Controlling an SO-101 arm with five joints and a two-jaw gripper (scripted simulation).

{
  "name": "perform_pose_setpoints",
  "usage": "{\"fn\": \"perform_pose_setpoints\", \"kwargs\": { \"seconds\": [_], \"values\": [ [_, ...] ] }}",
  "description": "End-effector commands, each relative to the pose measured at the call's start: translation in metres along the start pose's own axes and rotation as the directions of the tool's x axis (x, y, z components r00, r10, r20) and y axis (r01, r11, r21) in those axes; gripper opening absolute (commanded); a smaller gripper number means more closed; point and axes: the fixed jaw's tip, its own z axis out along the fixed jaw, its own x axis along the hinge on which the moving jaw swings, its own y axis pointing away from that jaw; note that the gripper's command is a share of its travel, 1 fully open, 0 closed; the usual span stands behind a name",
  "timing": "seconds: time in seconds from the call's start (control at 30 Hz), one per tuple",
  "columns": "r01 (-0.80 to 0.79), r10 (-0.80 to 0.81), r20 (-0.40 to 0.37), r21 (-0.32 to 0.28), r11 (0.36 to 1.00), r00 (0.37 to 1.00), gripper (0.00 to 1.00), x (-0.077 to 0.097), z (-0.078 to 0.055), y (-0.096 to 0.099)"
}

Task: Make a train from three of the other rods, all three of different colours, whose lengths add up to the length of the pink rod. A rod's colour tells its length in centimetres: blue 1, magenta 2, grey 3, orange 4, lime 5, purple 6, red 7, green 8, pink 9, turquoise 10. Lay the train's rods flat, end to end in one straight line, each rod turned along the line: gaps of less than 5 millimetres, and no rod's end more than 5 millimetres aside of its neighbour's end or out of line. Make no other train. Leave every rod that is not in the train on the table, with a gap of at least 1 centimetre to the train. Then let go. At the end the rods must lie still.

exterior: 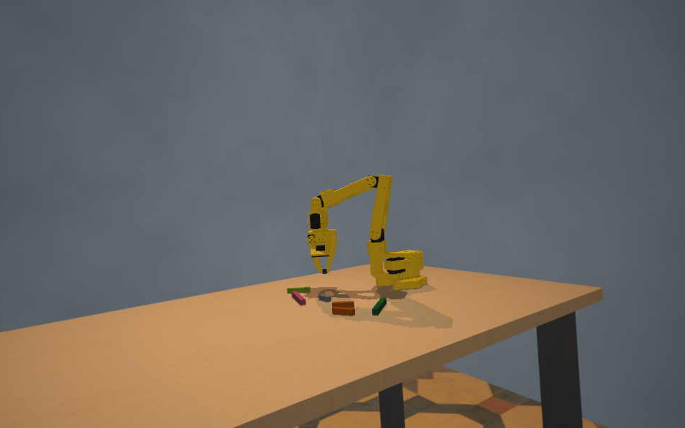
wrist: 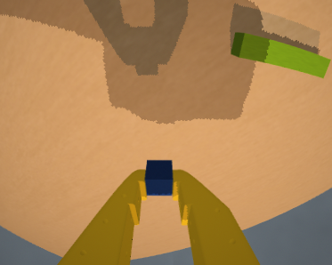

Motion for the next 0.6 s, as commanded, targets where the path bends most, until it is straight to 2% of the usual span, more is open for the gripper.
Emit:
{"fn": "perform_pose_setpoints", "kwargs": {
  "seconds": [0.0,0.57],
  "values": [
    [0.001,0.0,-0.012,0.048,0.999,1.0,0.0,0.002,-0.005,-0.007],
    [0.001,0.0,-0.012,0.048,0.999,1.0,0.0,0.002,0.011,-0.007]
  ]
}}
